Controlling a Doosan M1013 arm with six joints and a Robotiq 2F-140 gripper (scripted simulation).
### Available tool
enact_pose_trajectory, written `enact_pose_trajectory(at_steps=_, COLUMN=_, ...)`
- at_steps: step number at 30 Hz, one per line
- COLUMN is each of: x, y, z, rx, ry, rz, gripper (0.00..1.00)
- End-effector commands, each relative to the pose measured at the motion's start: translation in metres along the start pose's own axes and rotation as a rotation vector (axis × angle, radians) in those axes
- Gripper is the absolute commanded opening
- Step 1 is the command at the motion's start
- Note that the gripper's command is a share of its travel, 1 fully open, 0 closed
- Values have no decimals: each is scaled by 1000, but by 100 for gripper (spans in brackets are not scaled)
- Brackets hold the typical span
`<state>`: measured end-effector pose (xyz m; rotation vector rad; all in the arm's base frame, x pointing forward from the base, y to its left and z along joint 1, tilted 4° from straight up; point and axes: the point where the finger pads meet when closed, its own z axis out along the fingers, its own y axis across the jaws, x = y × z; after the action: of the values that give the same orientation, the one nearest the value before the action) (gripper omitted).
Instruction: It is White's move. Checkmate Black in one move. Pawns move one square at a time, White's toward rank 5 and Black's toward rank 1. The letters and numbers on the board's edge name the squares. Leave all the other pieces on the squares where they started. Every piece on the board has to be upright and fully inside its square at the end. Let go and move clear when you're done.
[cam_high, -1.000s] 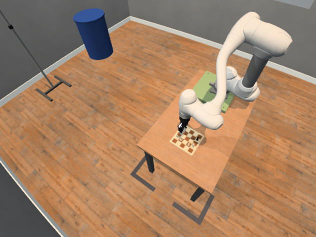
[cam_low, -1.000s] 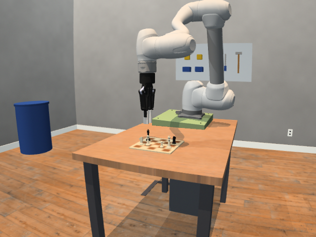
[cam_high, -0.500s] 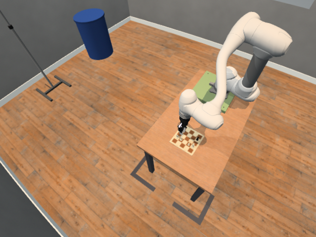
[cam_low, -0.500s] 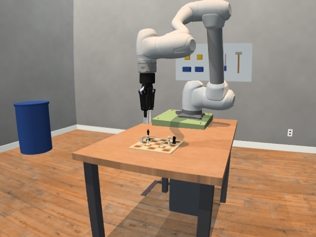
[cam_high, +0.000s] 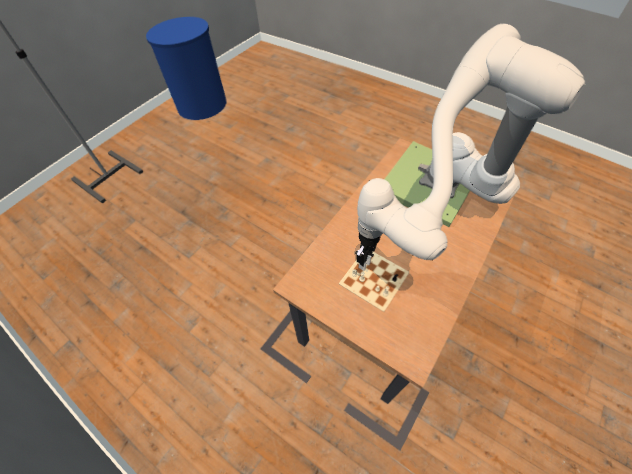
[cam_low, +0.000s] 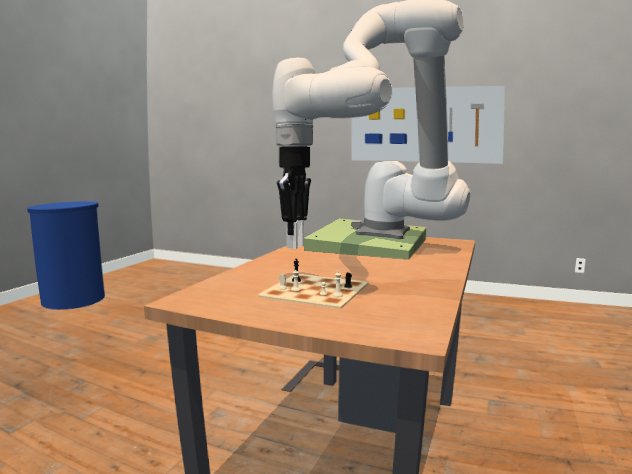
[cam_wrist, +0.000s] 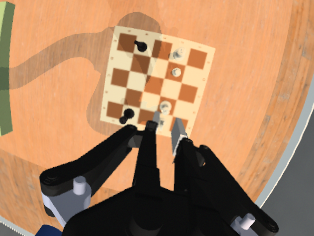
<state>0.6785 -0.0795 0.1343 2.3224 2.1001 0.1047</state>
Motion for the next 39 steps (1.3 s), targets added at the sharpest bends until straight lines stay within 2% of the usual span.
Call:
enact_pose_trajectory(at_steps=1, x=0, y=0, z=1, rx=0, ry=0, rz=0, gripper=25)
enact_pose_trajectory(at_steps=39, x=0, y=0, z=45, rx=0, ry=0, rz=0, gripper=25)
